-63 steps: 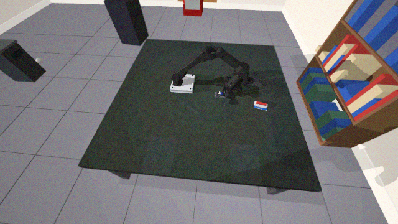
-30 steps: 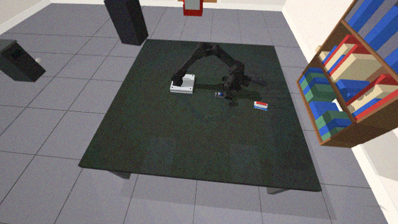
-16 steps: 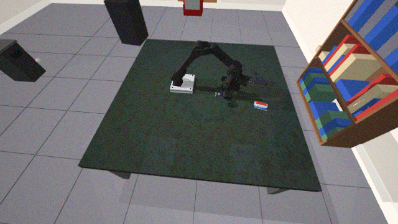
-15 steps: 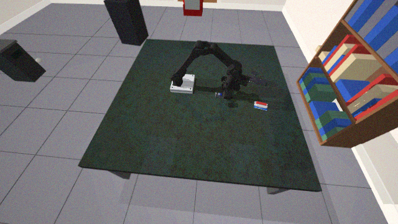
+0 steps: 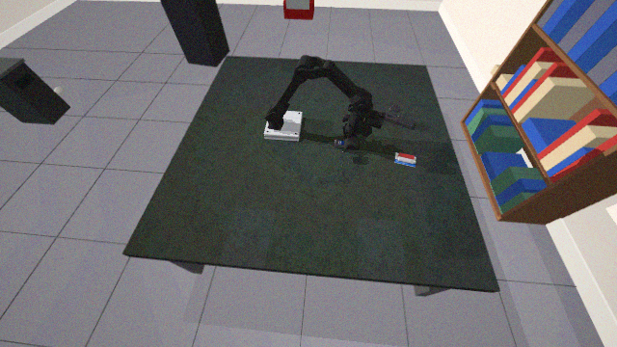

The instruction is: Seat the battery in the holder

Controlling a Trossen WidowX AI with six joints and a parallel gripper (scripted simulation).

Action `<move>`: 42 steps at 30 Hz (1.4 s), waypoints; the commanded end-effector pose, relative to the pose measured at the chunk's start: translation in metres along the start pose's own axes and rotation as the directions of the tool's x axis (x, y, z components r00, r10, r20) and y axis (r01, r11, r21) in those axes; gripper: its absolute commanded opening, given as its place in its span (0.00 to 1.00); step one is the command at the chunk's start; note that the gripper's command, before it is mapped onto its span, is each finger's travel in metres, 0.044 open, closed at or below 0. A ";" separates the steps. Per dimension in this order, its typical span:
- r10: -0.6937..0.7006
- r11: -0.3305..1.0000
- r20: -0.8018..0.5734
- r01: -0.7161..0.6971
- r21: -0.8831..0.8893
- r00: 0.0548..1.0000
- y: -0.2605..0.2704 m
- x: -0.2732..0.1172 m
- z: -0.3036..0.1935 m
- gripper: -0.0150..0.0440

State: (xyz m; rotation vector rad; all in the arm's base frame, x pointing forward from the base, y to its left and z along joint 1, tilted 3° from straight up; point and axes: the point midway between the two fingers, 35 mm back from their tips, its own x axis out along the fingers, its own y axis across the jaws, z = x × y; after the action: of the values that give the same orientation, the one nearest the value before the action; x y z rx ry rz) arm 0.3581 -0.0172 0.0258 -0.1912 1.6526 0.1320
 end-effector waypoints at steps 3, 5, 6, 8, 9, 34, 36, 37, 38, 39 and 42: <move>0.002 1.000 0.037 -0.002 -0.006 0.999 0.001 0.000 0.001 0.35; 0.001 1.000 0.044 -0.001 -0.007 0.999 0.001 0.000 0.000 0.35; 0.001 1.000 0.048 -0.001 -0.007 0.999 0.001 0.001 0.000 0.35; 0.001 1.000 0.051 0.000 -0.007 0.999 0.001 0.001 0.000 0.35; 0.001 1.000 0.052 0.000 -0.007 0.999 0.001 0.001 0.000 0.35; -0.004 1.000 0.052 0.004 -0.009 0.999 0.001 0.004 -0.015 0.35; -0.004 1.000 0.052 0.004 -0.008 0.999 0.001 0.004 -0.015 0.35; -0.004 1.000 0.052 0.004 -0.008 0.999 0.001 0.004 -0.015 0.35; -0.004 1.000 0.052 0.004 -0.008 0.999 0.001 0.004 -0.015 0.35; -0.004 1.000 0.052 0.004 -0.008 0.999 0.001 0.004 -0.015 0.35; -0.004 1.000 0.052 0.004 -0.008 0.999 0.001 0.004 -0.015 0.35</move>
State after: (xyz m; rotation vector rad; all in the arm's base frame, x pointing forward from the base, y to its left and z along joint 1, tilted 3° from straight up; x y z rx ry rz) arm 0.3437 -0.0194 0.0234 -0.1929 1.5995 0.1369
